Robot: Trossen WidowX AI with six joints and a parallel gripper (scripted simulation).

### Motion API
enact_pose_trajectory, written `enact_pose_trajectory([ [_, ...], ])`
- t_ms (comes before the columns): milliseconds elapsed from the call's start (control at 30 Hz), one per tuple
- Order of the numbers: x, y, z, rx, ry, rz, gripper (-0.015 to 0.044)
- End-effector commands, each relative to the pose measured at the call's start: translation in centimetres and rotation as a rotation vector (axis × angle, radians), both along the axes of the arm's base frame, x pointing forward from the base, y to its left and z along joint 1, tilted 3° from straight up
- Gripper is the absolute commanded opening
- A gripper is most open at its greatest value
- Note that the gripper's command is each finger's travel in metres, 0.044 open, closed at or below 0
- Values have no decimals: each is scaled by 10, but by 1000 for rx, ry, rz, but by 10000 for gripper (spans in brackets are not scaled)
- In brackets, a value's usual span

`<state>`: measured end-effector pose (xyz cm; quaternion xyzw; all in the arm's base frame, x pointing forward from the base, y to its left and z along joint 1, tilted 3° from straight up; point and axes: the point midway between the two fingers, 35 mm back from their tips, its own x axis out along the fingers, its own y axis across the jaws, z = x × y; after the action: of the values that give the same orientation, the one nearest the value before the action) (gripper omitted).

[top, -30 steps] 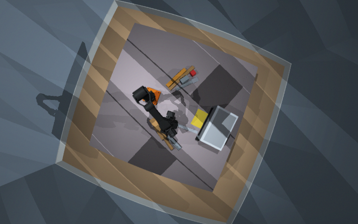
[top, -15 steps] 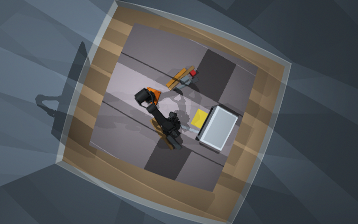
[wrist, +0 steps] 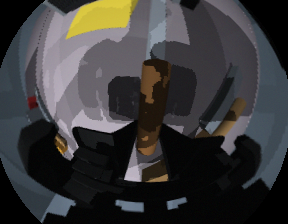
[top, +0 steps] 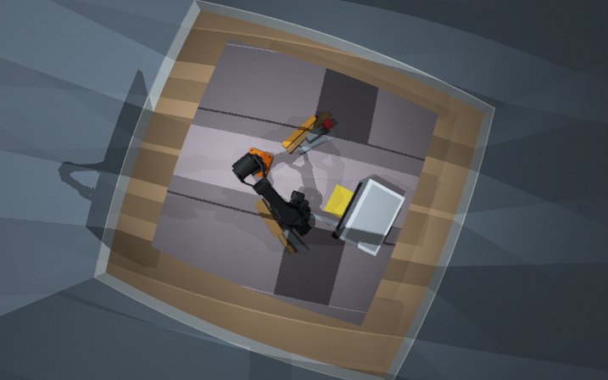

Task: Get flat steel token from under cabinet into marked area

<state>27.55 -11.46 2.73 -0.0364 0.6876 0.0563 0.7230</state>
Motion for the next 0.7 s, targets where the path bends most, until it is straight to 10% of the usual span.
enact_pose_trajectory([
  [0,7,1,1,-2,-1,-1,0],
  [667,31,4,2,-1,-2,0,0],
])
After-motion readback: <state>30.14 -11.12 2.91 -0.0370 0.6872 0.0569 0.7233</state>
